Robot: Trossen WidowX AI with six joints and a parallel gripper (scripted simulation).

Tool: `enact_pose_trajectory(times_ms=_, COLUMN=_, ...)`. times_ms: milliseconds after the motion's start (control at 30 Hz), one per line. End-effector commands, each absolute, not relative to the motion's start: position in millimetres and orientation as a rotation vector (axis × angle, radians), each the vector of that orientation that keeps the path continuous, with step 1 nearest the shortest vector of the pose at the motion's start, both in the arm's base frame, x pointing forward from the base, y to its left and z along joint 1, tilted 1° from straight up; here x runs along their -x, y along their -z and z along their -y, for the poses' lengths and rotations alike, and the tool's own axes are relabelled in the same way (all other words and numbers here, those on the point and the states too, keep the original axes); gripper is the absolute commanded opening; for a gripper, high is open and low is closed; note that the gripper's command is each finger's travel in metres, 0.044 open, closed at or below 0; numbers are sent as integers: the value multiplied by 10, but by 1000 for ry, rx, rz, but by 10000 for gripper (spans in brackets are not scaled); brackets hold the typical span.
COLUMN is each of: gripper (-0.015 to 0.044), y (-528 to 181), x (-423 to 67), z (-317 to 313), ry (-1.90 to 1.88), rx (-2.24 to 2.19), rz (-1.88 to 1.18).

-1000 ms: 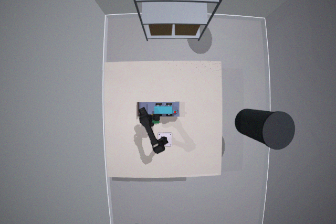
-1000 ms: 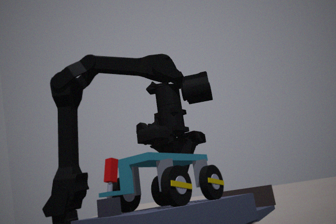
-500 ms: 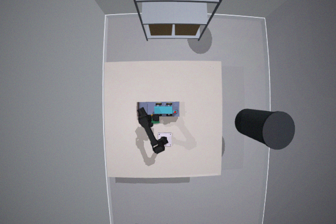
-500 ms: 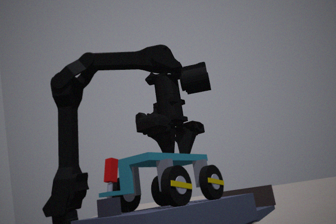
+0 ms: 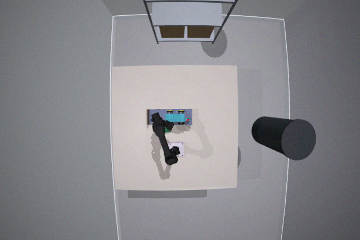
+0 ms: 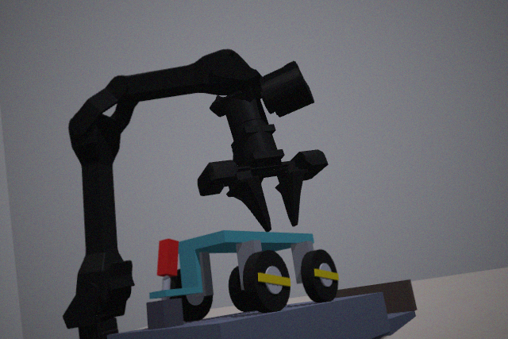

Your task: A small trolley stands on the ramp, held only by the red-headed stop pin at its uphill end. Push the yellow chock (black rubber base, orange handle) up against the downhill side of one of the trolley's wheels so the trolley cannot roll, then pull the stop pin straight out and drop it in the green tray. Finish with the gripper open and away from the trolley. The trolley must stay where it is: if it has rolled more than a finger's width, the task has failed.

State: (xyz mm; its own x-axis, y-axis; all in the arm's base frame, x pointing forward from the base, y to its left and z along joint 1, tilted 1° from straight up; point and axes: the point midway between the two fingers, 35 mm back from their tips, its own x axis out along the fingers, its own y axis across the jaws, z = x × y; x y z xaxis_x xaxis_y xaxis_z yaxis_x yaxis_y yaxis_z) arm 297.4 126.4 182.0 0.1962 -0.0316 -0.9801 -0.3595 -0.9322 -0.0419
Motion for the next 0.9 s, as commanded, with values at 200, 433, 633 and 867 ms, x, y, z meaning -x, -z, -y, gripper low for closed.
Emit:
enact_pose_trajectory(times_ms=200, gripper=190, y=-1971, x=-3218, z=-394, ry=-1480, rx=1911, rz=-889)
enact_pose_trajectory(times_ms=433, gripper=190, y=-2060, x=-3228, z=219, ry=-1254, rx=1676, rz=-1177)
enact_pose_trajectory(times_ms=633, gripper=190, y=-2118, x=-3174, z=602, ry=-1101, rx=1521, rz=-1335)
enact_pose_trajectory(times_ms=867, gripper=190, y=-2115, x=-3174, z=602, ry=-1101, rx=1521, rz=-1335)
